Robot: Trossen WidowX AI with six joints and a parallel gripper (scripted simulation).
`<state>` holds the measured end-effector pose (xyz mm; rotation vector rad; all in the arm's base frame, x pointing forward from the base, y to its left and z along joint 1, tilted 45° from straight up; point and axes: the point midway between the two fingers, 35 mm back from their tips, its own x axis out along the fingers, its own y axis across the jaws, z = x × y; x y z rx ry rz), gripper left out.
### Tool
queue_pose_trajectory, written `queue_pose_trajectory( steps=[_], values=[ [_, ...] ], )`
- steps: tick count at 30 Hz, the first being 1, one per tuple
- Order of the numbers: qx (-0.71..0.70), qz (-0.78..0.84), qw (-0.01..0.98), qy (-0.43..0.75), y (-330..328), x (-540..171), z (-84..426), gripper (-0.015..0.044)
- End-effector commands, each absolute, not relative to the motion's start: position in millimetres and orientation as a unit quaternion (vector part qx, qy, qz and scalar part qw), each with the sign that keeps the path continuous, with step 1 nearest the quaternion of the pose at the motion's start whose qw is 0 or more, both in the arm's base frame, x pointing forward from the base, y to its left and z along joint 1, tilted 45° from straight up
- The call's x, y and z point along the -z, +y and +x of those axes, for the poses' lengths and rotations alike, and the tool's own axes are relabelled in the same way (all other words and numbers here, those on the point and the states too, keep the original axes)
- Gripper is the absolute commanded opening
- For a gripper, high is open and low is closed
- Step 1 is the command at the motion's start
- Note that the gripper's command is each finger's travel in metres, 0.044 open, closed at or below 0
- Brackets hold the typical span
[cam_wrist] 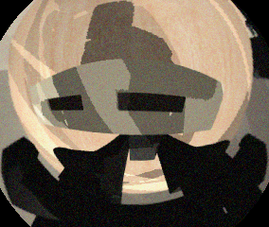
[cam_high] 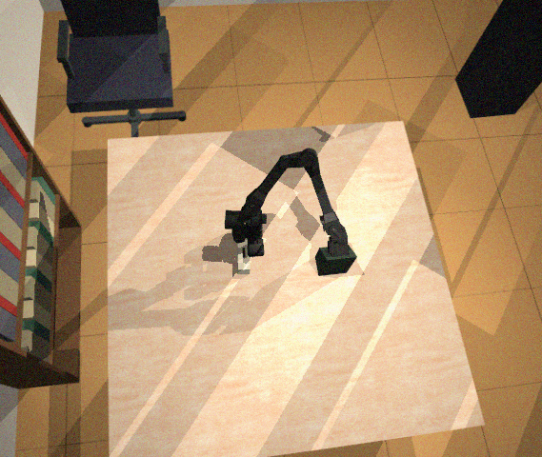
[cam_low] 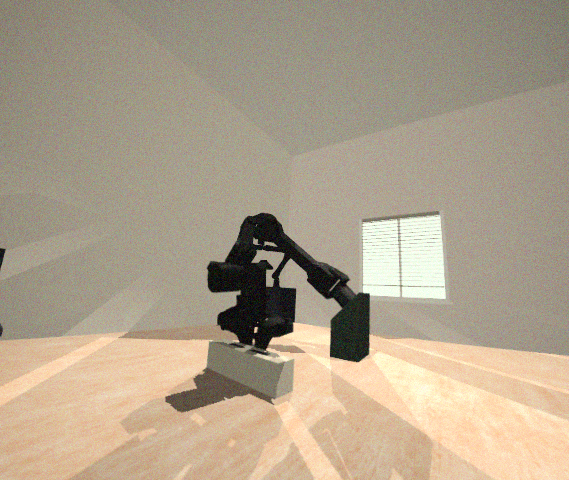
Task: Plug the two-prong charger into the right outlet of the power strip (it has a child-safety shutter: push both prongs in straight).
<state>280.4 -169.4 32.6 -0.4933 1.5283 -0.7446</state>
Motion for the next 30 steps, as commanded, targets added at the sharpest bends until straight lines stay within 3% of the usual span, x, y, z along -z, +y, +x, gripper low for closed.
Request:
queue_pose_trajectory(
  steps=[1, 30],
  values=[
    [0.328, -0.213, 0.644, 0.658, -168.1, -36.1, 287.2, 0.0000],
    [0.328, -0.213, 0.644, 0.658, -166.6, -38.2, 288.3, 0.0000]
  ],
)
